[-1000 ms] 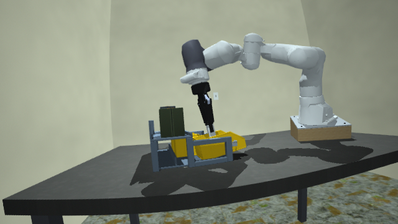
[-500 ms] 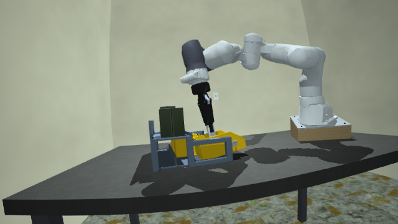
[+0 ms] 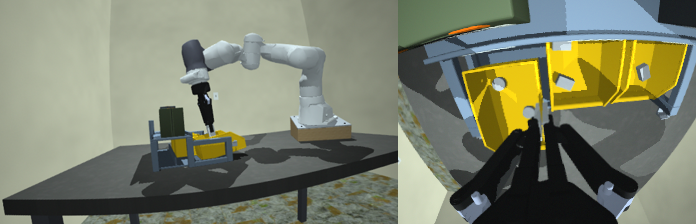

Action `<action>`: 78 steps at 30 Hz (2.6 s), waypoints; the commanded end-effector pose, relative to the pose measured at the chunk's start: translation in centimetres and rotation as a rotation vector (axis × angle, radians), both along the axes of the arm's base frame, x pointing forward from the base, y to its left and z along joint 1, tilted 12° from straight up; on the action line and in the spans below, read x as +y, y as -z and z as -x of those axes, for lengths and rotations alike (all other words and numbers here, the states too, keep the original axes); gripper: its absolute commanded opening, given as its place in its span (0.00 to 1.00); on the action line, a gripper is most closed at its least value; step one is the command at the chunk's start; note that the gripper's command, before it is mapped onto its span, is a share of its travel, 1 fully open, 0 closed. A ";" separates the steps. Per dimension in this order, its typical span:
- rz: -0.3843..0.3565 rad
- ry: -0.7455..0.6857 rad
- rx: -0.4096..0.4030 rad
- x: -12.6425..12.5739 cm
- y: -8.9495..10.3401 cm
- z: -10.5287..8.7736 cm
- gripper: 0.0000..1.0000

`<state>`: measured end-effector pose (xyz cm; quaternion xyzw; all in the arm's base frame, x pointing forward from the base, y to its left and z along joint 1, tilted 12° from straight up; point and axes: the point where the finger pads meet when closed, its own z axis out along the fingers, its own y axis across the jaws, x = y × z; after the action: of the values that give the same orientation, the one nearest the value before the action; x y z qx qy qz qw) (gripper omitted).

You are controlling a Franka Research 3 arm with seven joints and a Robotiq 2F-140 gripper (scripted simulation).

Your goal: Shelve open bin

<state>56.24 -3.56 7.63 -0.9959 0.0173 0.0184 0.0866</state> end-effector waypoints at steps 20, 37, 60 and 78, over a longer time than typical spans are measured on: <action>0.000 0.005 -0.011 0.0 0.0 -0.7 0.00; 0.001 0.007 -0.025 0.0 0.0 -1.6 0.00; 0.001 0.009 -0.033 0.0 0.0 -2.0 0.00; 0.001 0.009 -0.033 0.0 0.0 -2.0 0.00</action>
<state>58.10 -3.64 7.66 -0.9961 0.0200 0.0037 0.0864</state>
